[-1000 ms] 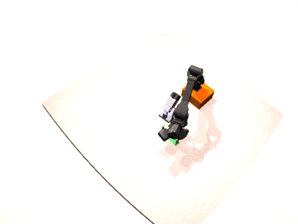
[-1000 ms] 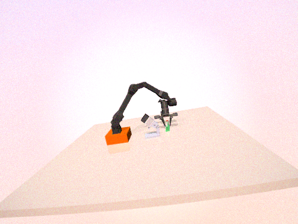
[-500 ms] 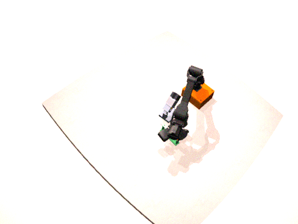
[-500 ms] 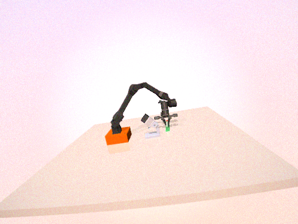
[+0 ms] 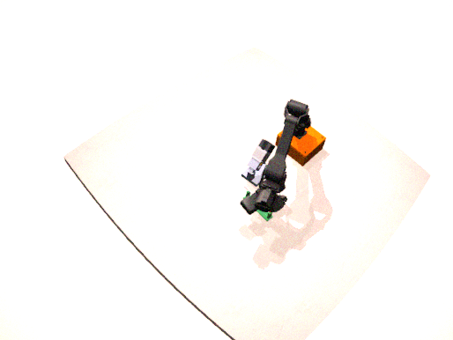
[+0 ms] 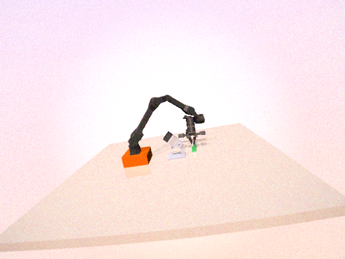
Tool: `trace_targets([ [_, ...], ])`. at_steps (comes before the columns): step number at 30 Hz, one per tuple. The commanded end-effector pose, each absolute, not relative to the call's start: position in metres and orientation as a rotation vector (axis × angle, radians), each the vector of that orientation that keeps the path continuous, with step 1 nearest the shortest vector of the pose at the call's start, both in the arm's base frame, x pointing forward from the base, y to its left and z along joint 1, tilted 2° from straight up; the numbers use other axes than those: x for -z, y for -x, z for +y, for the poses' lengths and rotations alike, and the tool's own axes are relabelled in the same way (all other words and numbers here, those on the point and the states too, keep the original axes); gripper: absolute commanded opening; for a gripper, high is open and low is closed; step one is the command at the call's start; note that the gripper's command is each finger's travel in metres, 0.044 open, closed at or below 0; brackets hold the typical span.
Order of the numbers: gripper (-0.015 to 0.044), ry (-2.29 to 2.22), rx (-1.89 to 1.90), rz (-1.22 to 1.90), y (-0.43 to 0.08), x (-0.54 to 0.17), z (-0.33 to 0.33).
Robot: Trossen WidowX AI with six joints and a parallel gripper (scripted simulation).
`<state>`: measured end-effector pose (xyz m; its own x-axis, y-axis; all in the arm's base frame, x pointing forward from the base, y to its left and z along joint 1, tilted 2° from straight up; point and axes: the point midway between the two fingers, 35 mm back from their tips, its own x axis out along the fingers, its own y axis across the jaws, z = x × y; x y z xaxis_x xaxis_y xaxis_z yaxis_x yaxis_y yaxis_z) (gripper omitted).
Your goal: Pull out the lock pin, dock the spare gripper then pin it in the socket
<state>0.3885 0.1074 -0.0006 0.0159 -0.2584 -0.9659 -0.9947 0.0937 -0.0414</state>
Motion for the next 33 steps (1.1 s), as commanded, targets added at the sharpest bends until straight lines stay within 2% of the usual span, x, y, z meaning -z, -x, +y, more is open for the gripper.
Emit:
trace_targets([
  [1,0.0,1.339,-0.97,1.41,-0.391,-0.015,0.108],
  [14,0.0,1.339,-0.97,1.41,-0.387,-0.064,0.107],
  [33,0.0,1.371,-1.009,1.387,-0.377,-0.061,0.111],
])
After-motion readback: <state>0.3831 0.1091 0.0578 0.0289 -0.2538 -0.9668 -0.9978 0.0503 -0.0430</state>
